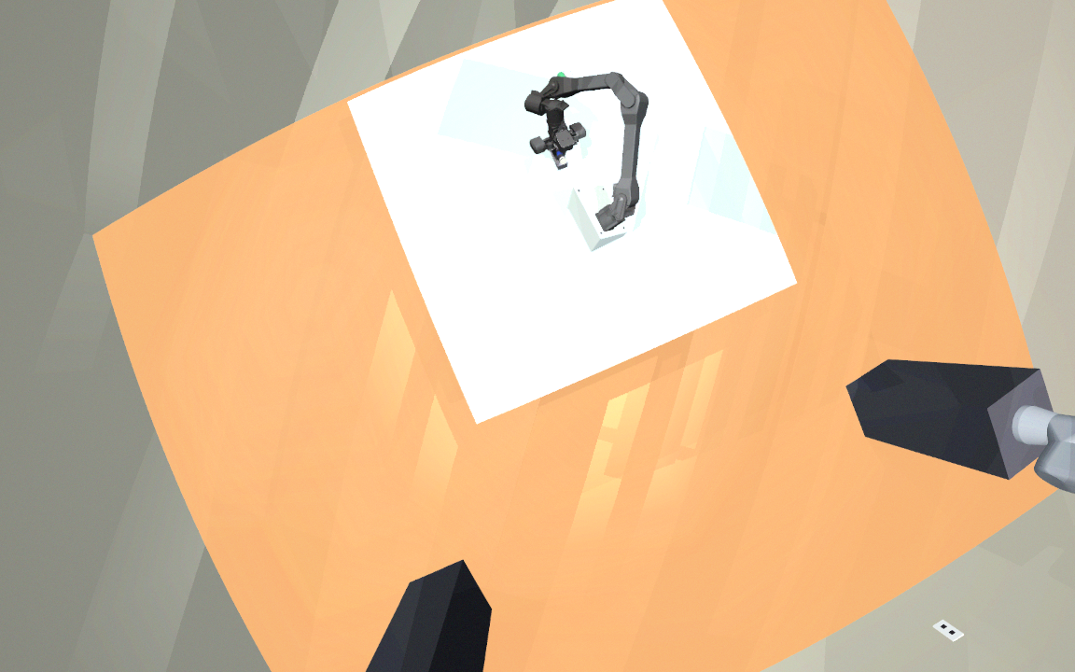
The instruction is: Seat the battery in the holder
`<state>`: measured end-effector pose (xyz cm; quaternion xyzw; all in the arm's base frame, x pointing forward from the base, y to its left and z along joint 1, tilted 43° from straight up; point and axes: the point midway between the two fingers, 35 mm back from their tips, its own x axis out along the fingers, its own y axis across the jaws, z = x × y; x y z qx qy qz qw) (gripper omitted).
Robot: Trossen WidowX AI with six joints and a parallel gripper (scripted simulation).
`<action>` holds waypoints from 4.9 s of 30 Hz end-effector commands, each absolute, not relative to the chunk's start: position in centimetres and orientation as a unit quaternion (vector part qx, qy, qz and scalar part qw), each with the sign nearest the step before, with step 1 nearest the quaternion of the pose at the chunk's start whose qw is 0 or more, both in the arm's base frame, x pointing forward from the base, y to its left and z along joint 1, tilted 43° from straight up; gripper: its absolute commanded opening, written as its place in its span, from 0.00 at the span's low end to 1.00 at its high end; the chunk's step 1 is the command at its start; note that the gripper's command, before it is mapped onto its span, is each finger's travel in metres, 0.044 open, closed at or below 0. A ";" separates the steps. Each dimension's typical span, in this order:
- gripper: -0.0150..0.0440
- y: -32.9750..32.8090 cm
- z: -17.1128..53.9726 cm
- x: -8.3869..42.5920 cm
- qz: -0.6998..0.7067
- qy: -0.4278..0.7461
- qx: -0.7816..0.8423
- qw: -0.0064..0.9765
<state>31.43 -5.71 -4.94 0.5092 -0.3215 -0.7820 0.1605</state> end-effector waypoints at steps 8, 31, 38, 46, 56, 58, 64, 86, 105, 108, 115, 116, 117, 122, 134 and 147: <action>0.40 -6.0 -5.2 31.7 -0.792 -0.328 0.493 0.148; 0.40 -6.3 -5.3 33.1 -0.786 -0.324 0.504 0.150; 0.40 -6.3 -5.2 33.3 -0.786 -0.324 0.504 0.148; 0.40 -6.3 -5.2 33.5 -0.787 -0.324 0.504 0.147; 0.40 -6.3 -5.2 33.7 -0.787 -0.323 0.504 0.146; 0.40 -6.3 -5.2 33.7 -0.787 -0.323 0.504 0.145; 0.40 -6.3 -5.2 33.8 -0.788 -0.323 0.504 0.144; 0.40 -6.4 -5.2 34.1 -0.786 -0.320 0.509 0.143; 0.40 -6.4 -5.7 34.1 -0.764 -0.310 0.545 0.151; 0.40 -6.4 -5.8 34.1 -0.761 -0.309 0.550 0.152; 0.40 -6.4 -5.9 34.0 -0.753 -0.304 0.563 0.156; 0.40 -6.4 -6.0 34.0 -0.752 -0.304 0.564 0.156; 0.40 -6.4 -6.0 34.0 -0.751 -0.303 0.566 0.157; 0.40 -6.4 -6.1 34.0 -0.745 -0.299 0.574 0.160; 0.40 -6.5 -6.2 33.8 -0.732 -0.291 0.592 0.168; 0.40 -6.6 -6.2 33.6 -0.717 -0.283 0.612 0.177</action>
